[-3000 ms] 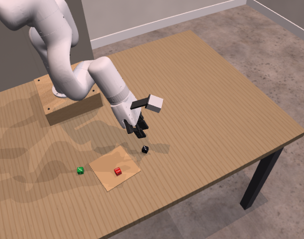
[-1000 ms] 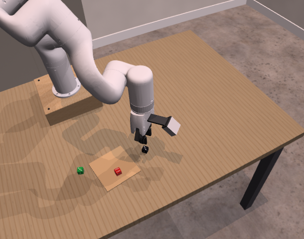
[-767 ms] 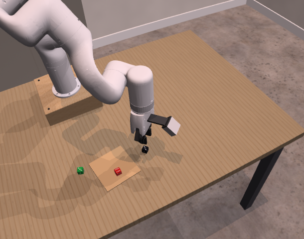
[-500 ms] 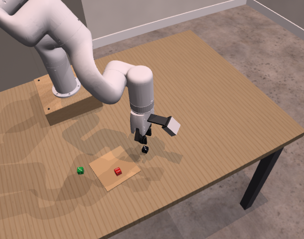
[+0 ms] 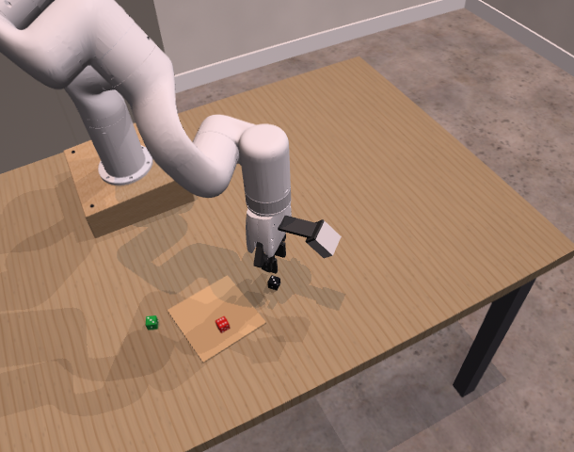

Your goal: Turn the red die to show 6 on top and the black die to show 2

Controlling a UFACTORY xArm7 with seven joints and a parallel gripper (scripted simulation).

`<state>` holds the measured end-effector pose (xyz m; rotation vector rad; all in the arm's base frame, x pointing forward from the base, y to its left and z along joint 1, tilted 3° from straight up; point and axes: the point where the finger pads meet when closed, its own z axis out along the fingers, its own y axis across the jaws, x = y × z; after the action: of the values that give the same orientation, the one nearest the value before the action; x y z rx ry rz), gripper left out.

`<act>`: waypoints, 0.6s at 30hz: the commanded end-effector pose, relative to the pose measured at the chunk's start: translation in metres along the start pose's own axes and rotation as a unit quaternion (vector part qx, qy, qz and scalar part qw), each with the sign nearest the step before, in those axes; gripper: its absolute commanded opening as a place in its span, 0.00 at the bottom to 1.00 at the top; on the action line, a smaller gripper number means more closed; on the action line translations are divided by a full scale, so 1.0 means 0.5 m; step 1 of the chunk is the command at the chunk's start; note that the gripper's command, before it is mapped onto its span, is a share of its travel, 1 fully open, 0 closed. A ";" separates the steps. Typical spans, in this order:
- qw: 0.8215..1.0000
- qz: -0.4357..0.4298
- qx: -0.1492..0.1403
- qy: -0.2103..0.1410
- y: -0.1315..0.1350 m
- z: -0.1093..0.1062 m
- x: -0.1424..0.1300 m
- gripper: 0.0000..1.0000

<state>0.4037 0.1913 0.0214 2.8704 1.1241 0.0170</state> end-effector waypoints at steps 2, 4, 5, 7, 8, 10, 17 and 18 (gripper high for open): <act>1.000 0.000 -0.001 0.002 0.001 0.002 0.003 0.36; 1.000 0.000 -0.001 0.002 0.001 0.005 0.003 0.36; 1.000 0.000 -0.001 0.002 0.001 0.006 0.003 0.36; 1.000 0.000 -0.001 0.002 0.001 0.010 0.003 0.36; 1.000 0.000 -0.001 0.002 0.001 0.010 0.003 0.36; 1.000 0.000 -0.001 0.002 0.001 0.012 0.003 0.36; 1.000 0.000 -0.001 0.002 0.000 0.031 0.004 0.36; 1.000 0.000 -0.001 0.002 0.000 0.034 0.004 0.36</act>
<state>0.4043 0.1909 0.0085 2.8710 1.1232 0.0178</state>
